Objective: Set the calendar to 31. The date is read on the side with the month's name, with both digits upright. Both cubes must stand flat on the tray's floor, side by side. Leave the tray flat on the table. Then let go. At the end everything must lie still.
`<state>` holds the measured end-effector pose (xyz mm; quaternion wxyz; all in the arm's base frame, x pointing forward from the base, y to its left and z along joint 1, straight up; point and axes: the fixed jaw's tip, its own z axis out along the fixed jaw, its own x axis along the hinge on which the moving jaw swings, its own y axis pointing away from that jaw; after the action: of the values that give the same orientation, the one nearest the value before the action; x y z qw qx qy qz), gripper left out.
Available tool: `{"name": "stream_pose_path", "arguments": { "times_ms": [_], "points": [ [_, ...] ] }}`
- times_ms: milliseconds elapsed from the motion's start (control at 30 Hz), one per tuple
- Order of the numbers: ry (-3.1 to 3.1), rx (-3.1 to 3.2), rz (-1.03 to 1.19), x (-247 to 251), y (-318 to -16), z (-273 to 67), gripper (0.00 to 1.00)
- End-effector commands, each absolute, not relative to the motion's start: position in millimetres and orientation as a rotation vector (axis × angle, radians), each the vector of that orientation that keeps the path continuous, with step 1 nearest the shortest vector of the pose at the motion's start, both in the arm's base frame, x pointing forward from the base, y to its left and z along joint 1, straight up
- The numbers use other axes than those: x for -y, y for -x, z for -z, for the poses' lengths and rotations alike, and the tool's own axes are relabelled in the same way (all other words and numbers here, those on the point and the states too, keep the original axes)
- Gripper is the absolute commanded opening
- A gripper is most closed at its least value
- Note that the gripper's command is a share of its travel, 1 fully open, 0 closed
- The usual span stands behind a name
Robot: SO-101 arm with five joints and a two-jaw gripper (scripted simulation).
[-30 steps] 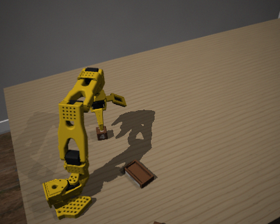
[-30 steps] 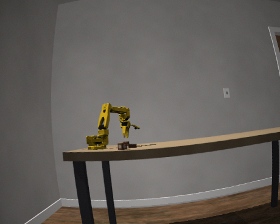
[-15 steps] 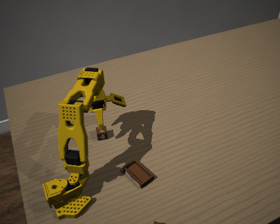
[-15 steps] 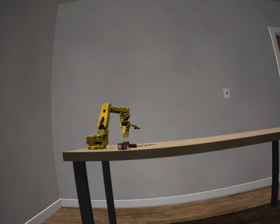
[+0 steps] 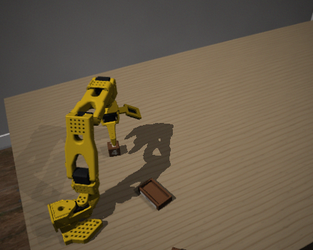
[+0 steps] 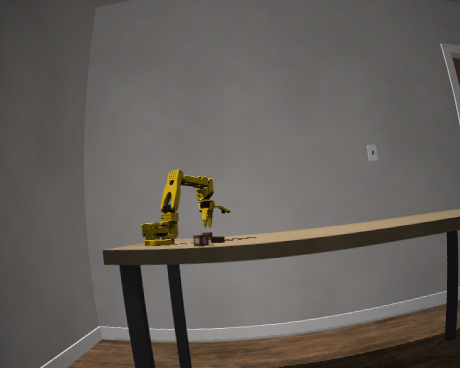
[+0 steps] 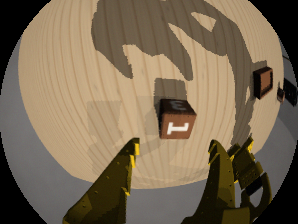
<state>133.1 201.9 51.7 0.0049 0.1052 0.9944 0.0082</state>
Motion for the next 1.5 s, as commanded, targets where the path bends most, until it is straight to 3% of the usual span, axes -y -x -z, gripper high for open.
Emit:
{"name": "stream_pose_path", "arguments": {
  "times_ms": [0, 700, 1467],
  "points": [
    [-0.331, -3.100, -0.070, -206, -133, -53, 0.35],
    [-0.331, -3.100, -0.070, -206, -133, -26, 0.35],
    [-0.331, -3.100, -0.070, -205, -133, -24, 0.33]
  ]
}}
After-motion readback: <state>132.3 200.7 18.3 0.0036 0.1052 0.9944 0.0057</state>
